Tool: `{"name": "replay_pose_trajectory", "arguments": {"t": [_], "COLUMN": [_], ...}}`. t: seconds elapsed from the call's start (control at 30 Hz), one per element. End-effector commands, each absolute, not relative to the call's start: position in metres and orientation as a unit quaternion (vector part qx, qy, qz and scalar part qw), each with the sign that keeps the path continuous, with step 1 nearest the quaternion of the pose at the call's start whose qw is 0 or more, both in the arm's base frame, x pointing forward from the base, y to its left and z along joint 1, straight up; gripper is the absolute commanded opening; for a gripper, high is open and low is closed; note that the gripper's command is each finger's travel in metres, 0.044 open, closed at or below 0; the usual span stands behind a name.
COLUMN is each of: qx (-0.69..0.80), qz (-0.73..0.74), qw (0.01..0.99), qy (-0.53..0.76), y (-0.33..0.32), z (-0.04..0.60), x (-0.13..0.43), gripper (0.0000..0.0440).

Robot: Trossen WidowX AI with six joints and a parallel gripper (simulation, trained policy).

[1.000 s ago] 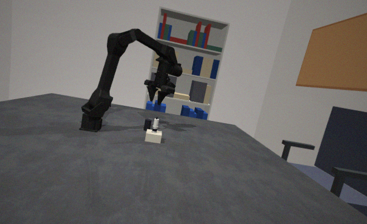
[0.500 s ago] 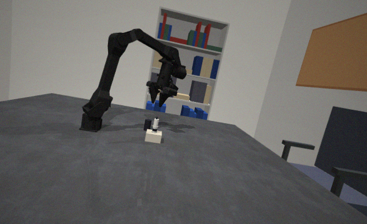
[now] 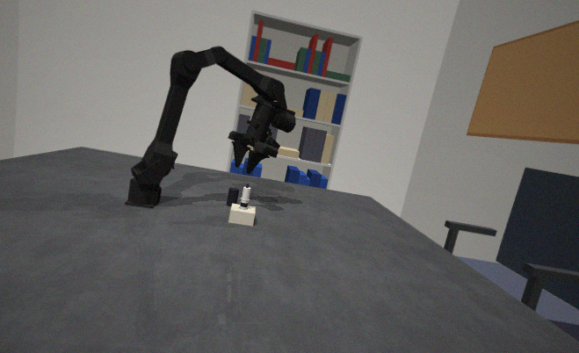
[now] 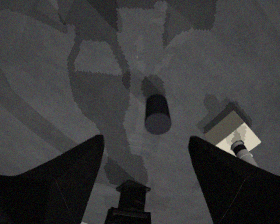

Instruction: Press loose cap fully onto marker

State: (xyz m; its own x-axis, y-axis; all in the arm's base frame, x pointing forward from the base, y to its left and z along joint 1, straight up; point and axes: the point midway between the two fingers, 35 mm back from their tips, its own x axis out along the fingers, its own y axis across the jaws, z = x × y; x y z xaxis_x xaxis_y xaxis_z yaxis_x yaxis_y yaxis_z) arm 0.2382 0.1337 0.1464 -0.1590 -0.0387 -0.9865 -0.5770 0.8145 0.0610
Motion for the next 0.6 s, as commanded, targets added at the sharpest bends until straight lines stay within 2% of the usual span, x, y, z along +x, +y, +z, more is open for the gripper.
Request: {"name": "replay_pose_trajectory", "arguments": {"t": [0.0,0.57], "qx": [-0.214,-0.226], "qz": [0.222,0.243], "qw": [0.605,0.58], "qy": [0.734,0.744], "y": [0.129,0.115], "z": [0.142,0.114], "x": [0.236,0.229], "gripper": [0.0295,0.0281]}}
